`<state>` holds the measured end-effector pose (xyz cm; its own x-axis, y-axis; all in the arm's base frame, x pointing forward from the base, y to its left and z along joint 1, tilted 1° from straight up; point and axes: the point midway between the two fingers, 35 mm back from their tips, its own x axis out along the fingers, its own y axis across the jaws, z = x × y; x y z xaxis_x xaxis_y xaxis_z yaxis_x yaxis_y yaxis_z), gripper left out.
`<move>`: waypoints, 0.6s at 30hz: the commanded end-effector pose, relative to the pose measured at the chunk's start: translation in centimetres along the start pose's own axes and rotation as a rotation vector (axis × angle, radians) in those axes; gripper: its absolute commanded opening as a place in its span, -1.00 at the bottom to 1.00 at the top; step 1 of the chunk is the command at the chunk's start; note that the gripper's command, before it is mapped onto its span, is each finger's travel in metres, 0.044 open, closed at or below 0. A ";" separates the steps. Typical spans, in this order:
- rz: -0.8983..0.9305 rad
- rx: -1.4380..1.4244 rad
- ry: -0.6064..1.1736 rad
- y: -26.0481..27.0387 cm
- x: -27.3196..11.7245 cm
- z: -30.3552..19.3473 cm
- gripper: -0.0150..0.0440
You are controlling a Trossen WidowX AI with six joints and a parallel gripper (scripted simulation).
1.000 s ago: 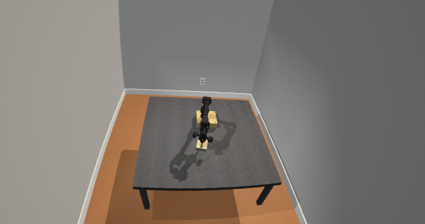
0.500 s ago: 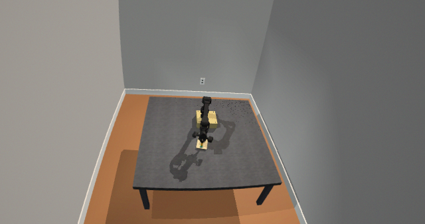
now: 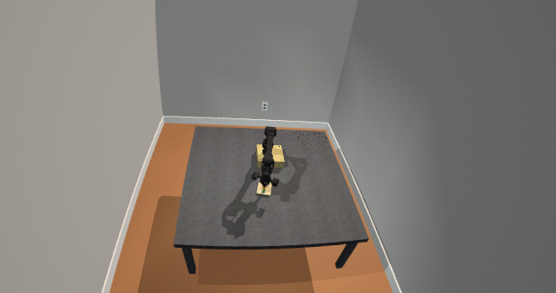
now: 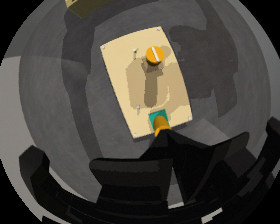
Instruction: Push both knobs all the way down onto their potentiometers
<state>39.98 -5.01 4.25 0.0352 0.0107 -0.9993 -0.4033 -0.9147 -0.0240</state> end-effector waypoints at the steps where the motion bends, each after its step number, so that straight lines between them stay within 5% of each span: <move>1: 0.003 -0.003 0.005 0.0 -0.7 -0.1 -0.49; 7: 0.003 -0.003 0.005 0.0 -1.4 -0.1 -0.49; 18: 0.002 0.000 -0.005 0.4 -1.6 1.5 0.49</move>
<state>39.47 -4.94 5.15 0.0289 0.0113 -0.9995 -0.4035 -0.9147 -0.0220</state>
